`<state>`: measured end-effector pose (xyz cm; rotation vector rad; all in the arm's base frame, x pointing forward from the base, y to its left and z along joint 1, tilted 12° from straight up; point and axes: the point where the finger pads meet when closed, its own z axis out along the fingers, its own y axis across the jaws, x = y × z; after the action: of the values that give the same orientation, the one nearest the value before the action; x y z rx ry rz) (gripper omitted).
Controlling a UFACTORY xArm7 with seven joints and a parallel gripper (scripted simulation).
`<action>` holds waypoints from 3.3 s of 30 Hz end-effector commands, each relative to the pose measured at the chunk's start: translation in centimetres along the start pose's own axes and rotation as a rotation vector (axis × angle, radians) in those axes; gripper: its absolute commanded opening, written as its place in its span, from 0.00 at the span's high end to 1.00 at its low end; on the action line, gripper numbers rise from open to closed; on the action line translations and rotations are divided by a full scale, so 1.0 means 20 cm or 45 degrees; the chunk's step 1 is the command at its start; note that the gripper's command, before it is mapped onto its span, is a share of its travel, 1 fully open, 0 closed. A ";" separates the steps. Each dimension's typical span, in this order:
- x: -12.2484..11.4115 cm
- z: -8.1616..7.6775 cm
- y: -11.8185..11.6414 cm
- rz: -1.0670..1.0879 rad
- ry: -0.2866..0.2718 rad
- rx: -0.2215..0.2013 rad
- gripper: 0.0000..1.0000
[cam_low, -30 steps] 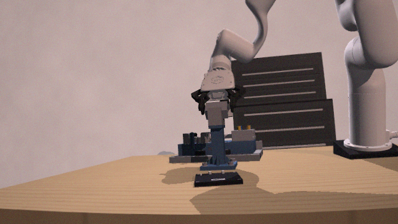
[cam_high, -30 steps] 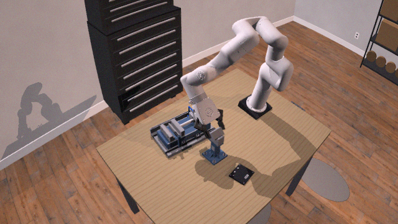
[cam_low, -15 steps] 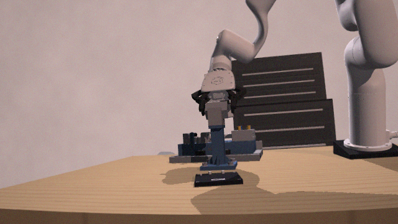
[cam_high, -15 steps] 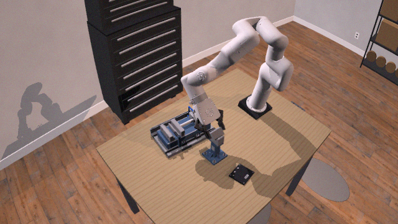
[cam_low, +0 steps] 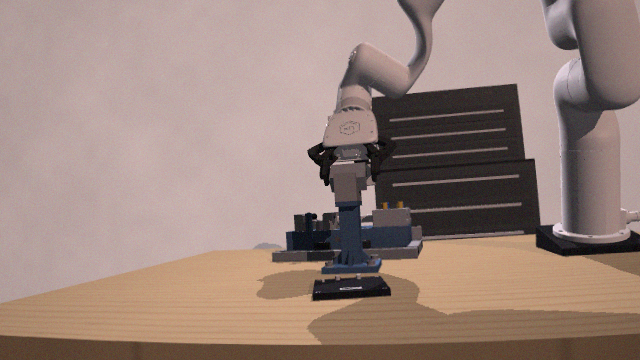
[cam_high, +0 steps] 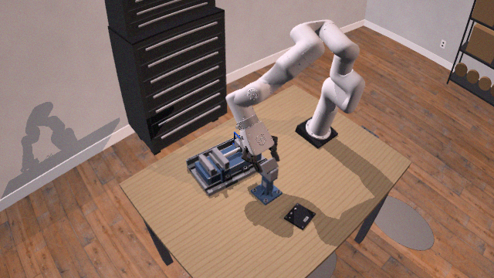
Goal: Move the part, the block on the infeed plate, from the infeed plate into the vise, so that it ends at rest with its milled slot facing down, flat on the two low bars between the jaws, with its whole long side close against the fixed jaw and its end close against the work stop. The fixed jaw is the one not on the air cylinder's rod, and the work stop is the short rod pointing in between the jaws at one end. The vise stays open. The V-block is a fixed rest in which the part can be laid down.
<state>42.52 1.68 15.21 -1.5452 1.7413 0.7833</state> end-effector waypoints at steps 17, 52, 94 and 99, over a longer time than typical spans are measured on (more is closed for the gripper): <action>-0.01 -0.01 -0.01 -0.003 0.153 0.004 0.11; -0.03 0.00 -0.01 -0.002 0.537 0.004 0.11; -0.04 0.01 -0.01 -0.001 1.022 0.005 0.11; -0.05 0.01 -0.01 -0.001 1.073 0.005 0.11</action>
<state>42.60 2.40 15.65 -2.0241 2.2780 0.1294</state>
